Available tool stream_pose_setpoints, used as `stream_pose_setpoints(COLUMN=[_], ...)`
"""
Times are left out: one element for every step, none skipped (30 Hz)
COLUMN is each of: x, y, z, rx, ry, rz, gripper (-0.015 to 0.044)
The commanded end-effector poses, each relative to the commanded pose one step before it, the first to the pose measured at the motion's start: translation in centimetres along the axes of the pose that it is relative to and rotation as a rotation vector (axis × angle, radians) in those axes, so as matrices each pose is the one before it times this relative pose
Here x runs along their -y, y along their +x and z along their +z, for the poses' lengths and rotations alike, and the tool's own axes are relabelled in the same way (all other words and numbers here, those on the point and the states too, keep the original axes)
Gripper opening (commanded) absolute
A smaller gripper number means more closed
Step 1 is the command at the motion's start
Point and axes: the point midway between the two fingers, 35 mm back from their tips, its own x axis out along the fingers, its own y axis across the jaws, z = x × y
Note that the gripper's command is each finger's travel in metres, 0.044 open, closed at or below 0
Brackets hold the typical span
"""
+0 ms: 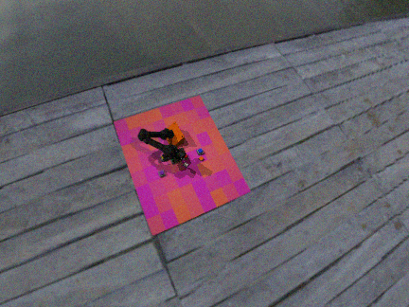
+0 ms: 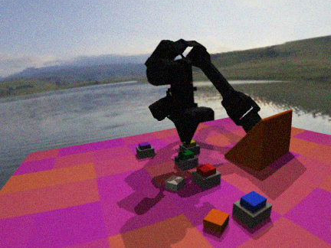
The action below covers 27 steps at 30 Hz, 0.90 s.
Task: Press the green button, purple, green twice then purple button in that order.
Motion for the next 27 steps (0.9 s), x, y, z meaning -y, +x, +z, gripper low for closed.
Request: stream_pose_setpoints(x=[0.059,0.000,0.000,0.000,0.000,0.000,0.000,-0.001,-0.003,-0.004,-0.004,-0.004,-0.003,-0.002,-0.001,-0.001,0.000,0.001,0.002,0.002,0.003,0.004,0.005,0.005,0.006,0.007,0.007], y=[0.223,0.000,0.000,0.000,0.000,0.000,0.000,0.027,0.082,0.136,0.165,0.165,0.165,0.165,0.164,0.164,0.164,0.164,0.163,0.163,0.163,0.162,0.162,0.162,0.161,0.161,0.161], z=[-0.067,0.000,0.000,0.000,0.000,0.000,0.000,0.002,0.005,0.008,0.008,0.007,0.006,0.005,0.004,0.003,0.002,0.001,0.000,-0.001,-0.002,-0.003,-0.004,-0.005,-0.006,-0.008,-0.009], rx=[0.00108,0.00000,0.00000,0.00000,0.00000,0.00000,0.00000,0.00001,0.00002,0.00003,0.00004,0.00004,0.00004,0.00004,0.00004,0.00004,0.00004,0.00003,0.00003,0.00003,0.00003,0.00003,0.00002,0.00002,0.00002,0.00001,0.00001], ry=[-0.0071,0.0000,0.0000,0.0000,0.0000,0.0000,0.0000,0.0000,0.0000,0.0000,0.0000,0.0000,0.0000,0.0000,0.0000,0.0000,0.0000,0.0000,0.0000,0.0000,0.0000,0.0000,0.0000,0.0000,0.0000,0.0000,0.0000], rz=[-0.00594,0.00000,0.00000,0.00000,0.00000,0.00000,0.00000,0.00003,0.00009,0.00013,0.00014,0.00011,0.00009,0.00006,0.00004,0.00002,-0.00001,-0.00003,-0.00006,-0.00008,-0.00011,-0.00013,-0.00016,-0.00018,-0.00020,-0.00023,-0.00025], gripper=[0.0020,0.0020,0.0020,0.0020,0.0020,0.0020,0.0020,0.0020,0.0020,0.0020,0.0020,0.0020,0.0020,0.0020,0.0020,0.0020,0.0020,0.0020,0.0020,0.0020,0.0020,0.0020,0.0020,0.0020,0.0020,0.0020,0.0020])
